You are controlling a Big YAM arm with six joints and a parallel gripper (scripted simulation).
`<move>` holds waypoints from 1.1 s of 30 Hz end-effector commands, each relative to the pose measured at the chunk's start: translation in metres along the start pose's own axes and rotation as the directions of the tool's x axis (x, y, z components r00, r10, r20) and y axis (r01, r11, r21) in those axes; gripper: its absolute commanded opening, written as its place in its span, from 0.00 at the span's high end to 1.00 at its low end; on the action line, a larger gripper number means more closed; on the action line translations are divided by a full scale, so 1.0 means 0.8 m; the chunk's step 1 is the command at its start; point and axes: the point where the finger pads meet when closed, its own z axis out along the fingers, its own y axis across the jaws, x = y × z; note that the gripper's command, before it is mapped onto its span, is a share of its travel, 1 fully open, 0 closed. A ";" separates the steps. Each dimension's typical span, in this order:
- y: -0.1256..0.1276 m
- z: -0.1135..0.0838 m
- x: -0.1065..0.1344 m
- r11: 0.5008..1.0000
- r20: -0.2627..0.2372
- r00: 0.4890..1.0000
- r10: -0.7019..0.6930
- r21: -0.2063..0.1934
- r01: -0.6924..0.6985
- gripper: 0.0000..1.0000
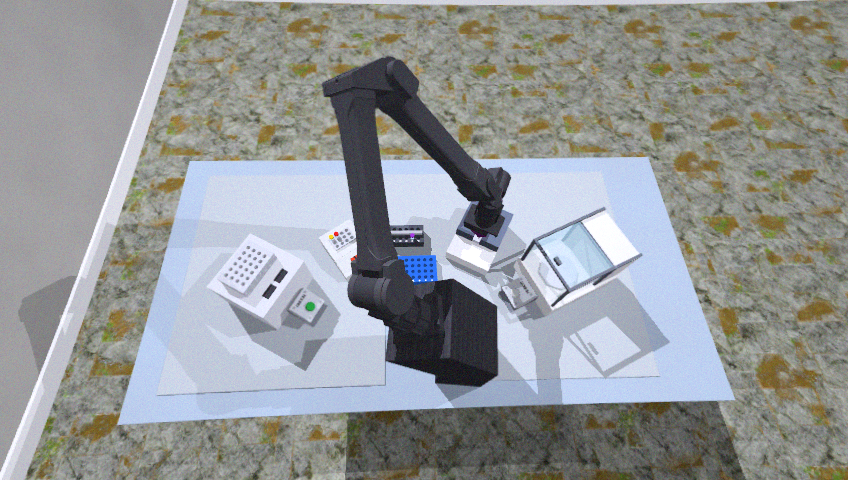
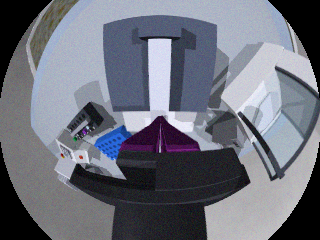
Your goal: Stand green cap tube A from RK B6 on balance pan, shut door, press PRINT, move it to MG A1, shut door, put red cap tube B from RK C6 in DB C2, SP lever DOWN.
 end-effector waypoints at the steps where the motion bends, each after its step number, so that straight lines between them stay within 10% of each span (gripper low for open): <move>1: 0.003 0.011 -0.003 1.000 0.001 1.000 -0.001 0.001 0.001 1.00; 33: 0.004 0.018 -0.007 1.000 0.005 1.000 -0.004 0.000 0.004 1.00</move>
